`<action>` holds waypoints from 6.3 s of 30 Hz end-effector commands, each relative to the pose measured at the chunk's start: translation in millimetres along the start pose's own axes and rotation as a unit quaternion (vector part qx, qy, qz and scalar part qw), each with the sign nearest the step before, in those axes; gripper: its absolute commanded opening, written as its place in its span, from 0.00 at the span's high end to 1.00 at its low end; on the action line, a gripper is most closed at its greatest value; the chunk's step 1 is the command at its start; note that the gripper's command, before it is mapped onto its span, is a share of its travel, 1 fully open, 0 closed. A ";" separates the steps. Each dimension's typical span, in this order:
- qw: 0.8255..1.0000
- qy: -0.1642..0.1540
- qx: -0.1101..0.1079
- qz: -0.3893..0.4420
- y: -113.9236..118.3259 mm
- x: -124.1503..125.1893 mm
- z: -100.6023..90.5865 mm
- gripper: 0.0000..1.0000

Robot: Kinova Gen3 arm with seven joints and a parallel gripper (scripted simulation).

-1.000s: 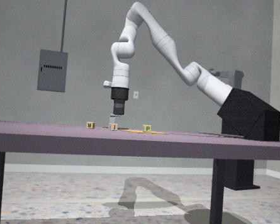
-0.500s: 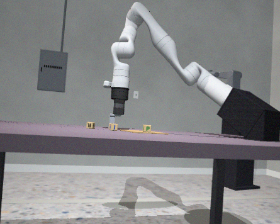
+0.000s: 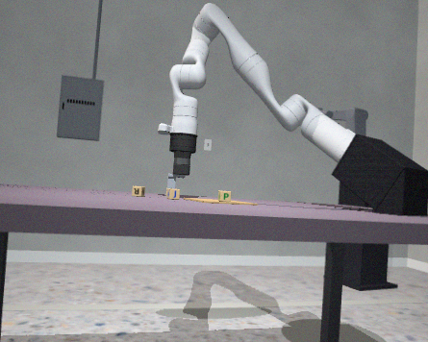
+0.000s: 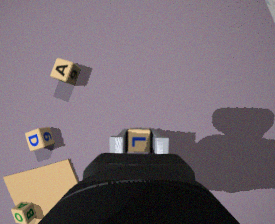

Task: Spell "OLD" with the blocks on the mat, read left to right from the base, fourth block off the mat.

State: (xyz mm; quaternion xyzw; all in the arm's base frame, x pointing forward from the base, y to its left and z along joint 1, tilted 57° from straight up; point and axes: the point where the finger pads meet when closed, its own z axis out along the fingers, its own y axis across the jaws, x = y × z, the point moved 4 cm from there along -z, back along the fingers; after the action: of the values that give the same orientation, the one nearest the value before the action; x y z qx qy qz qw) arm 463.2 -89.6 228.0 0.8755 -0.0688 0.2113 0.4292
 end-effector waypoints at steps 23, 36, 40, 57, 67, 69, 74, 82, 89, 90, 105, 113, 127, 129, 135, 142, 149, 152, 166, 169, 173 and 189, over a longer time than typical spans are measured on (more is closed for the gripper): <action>1.000 0.001 0.000 0.000 -0.4 0.3 -1.9 0.51; 1.000 0.001 0.000 0.000 -0.4 0.3 -39.4 0.51; 1.000 0.001 0.000 0.000 -0.4 0.2 -61.2 0.51; 1.000 0.001 0.000 0.000 -0.4 0.2 -100.5 0.51; 1.000 0.001 0.000 -0.002 -0.8 0.0 -100.6 0.51; 1.000 0.001 0.000 -0.002 -0.8 0.0 -100.6 0.51; 1.000 0.001 0.000 -0.021 -4.6 -1.6 -100.8 0.51; 0.994 0.002 -0.001 -0.112 -22.8 -10.2 -101.8 0.51; 0.978 0.002 -0.003 -0.207 -41.4 -20.7 -102.6 0.51; 0.973 0.002 -0.003 -0.229 -45.6 -23.4 -102.8 0.51; 0.849 0.001 -0.004 -0.529 -100.8 -70.6 -104.1 0.51; 0.745 0.001 -0.003 -0.667 -124.0 -100.3 -104.5 0.51; 0.658 0.001 0.000 -0.753 -137.6 -122.5 -104.9 0.51; 0.655 0.001 0.000 -0.756 -138.1 -123.4 -104.9 0.51; 0.653 0.001 0.000 -0.757 -138.3 -123.7 -104.9 0.51; 0.653 0.001 0.000 -0.757 -138.3 -123.7 -104.9 0.51; 0.653 0.001 0.000 -0.757 -138.3 -123.7 -102.9 0.51; 0.653 0.001 0.000 -0.757 -138.3 -123.7 -97.7 0.51; 0.653 0.001 0.000 -0.757 -138.4 -123.6 -47.5 0.51; 0.653 0.001 0.000 -0.757 -138.4 -123.6 -33.6 0.51; 0.653 0.001 0.000 -0.757 -138.4 -123.5 -25.6 0.51; 0.653 0.001 0.000 -0.757 -138.4 -123.5 -9.0 0.51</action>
State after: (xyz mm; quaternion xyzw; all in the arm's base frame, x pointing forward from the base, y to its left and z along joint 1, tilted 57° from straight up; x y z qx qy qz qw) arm 390.9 -4.4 80.1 0.6239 0.6180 -0.1865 0.4405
